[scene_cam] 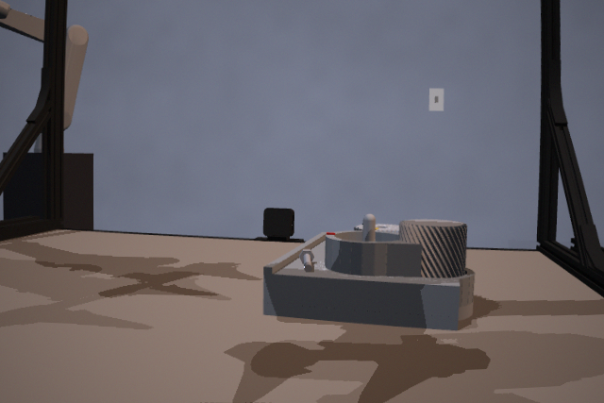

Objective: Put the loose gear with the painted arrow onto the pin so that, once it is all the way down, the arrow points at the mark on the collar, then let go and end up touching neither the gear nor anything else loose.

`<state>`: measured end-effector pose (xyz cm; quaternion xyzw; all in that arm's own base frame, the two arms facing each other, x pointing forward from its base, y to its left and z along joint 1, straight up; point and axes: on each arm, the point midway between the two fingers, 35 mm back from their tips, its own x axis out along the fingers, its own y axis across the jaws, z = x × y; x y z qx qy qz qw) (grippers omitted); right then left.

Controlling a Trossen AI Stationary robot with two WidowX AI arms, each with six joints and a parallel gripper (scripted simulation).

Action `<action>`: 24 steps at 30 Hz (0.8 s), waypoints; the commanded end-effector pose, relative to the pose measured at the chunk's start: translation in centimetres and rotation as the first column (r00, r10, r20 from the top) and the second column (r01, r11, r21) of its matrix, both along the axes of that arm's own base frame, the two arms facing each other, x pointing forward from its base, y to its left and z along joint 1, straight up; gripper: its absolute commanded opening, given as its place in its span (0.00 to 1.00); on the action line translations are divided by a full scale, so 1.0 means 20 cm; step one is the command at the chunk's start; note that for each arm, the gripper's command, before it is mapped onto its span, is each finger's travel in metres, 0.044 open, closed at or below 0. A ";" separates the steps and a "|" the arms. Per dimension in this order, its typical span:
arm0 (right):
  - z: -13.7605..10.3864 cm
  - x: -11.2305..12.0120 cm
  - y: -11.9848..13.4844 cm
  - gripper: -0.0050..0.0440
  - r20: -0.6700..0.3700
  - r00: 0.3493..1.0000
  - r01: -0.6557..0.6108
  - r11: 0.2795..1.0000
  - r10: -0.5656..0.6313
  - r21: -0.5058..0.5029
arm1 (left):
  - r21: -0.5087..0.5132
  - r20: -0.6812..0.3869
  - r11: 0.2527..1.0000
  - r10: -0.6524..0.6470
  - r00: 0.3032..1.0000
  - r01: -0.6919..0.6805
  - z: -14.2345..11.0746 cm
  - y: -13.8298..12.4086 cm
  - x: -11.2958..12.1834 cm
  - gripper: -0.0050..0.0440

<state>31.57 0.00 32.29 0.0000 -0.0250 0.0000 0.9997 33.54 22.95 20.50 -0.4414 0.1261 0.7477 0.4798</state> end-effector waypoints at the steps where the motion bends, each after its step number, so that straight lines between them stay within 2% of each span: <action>1: 0.00 0.00 0.00 0.92 0.000 1.000 0.000 1.000 0.000 0.000 | 0.000 0.000 1.000 0.000 1.000 0.000 0.00 0.00 0.00 0.92; 24: 0.00 0.00 -0.01 0.92 0.000 1.000 0.000 1.000 0.000 0.000 | -0.008 -0.015 1.000 -0.027 1.000 0.027 -0.01 -0.01 0.01 0.92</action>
